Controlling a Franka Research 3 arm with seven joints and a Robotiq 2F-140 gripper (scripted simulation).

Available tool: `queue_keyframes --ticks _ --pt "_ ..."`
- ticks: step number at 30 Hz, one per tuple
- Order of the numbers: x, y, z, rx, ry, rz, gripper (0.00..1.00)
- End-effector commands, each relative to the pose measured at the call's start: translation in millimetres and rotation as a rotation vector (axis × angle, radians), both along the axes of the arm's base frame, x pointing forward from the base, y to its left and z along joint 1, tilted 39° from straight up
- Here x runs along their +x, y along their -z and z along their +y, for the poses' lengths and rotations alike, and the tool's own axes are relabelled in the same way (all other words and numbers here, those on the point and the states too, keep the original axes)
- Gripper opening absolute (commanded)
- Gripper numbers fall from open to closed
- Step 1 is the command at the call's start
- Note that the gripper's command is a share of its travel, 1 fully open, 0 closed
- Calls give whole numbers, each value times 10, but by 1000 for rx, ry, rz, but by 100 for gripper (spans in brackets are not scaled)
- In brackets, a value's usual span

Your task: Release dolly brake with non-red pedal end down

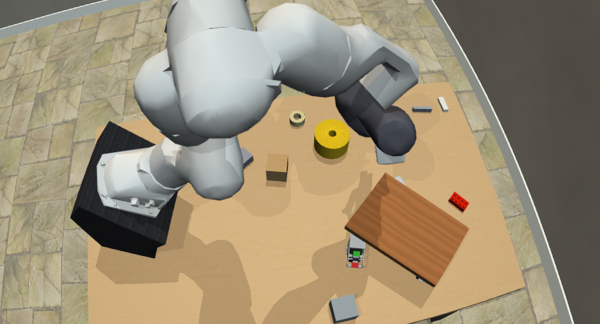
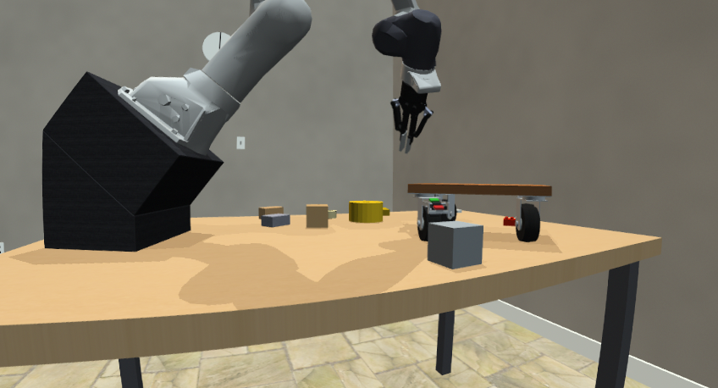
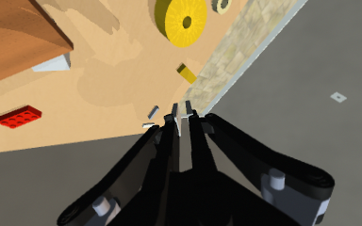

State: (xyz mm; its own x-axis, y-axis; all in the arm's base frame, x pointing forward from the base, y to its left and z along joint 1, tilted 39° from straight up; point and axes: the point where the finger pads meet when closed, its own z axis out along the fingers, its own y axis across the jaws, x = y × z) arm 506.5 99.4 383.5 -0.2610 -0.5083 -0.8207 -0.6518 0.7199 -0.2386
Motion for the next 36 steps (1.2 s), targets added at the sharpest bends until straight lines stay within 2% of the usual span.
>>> queue_keyframes --ticks 1,3,4,5,10,11,12,18,19,20,25,26,27,35,36 --pt "-45 18 -69 -155 -123 -79 0" --pt "-45 18 -69 -174 -136 -88 0" --pt "-92 16 -297 -282 -178 -124 0" --pt "-92 16 -297 -309 -195 -136 0" --pt "-92 16 -297 -324 -205 -143 0" --pt "-155 24 -549 -453 -261 -180 0" --pt "-155 24 -549 -480 -278 -191 0" --pt "-155 24 -549 -485 -281 -193 0" --pt "-236 42 -820 -633 -350 -228 0" --pt "-236 42 -820 -654 -365 -236 0" --pt "-236 42 -820 -654 -365 -236 0" --pt "-333 69 -1105 -796 -433 -258 0" --pt "-333 69 -1105 -823 -452 -266 0" --pt "-333 69 -1105 -827 -454 -267 0" --pt "-444 102 -1396 -995 -547 -286 0"
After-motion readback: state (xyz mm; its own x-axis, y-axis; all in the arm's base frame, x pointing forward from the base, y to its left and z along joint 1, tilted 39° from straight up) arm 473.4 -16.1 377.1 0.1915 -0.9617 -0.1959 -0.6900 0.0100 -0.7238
